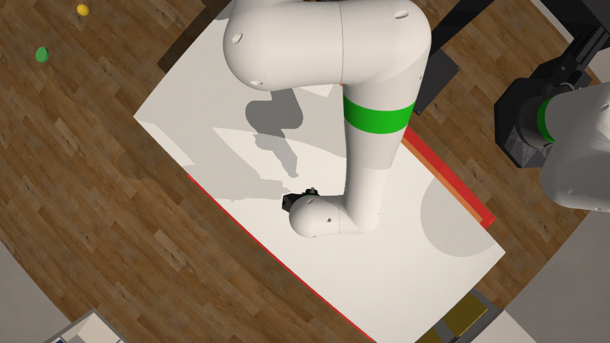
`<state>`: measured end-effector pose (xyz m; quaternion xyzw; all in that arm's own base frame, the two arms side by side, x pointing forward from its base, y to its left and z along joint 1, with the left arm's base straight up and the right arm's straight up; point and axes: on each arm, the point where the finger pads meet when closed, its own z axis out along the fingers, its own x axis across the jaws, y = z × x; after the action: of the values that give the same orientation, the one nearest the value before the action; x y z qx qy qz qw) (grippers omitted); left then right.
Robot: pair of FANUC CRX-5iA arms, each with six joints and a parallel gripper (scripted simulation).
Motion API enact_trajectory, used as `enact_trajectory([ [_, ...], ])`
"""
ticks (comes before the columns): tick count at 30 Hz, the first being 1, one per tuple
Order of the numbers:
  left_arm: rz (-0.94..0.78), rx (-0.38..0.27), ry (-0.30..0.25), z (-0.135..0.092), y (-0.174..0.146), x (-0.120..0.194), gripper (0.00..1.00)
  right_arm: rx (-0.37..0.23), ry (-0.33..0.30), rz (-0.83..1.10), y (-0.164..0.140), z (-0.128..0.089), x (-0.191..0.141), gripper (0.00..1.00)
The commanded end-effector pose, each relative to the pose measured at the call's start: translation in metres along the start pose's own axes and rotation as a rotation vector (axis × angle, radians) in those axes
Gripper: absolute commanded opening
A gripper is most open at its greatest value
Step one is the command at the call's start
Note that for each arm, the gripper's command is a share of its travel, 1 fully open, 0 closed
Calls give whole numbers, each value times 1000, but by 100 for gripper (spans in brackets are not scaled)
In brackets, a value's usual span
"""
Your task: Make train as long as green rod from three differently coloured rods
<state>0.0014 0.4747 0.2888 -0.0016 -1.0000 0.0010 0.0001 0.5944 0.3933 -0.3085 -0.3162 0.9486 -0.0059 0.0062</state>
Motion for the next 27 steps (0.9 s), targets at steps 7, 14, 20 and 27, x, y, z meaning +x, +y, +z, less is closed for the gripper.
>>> enact_trajectory([
  [7, 0, -2, 0, -1, 0, 0, 100, -16, 3, -338, -4, -2, -18, 24],
  [14, 0, -2, 0, -1, 0, 0, 100, -16, 2, -521, -6, -3, -27, 24],
  [20, 0, -2, 0, -1, 0, 0, 100, -16, 1, -681, -6, -3, -35, 24],
  [27, 0, -2, 0, -1, 0, 0, 100, -16, 0, -761, -6, -3, -38, 24],
])
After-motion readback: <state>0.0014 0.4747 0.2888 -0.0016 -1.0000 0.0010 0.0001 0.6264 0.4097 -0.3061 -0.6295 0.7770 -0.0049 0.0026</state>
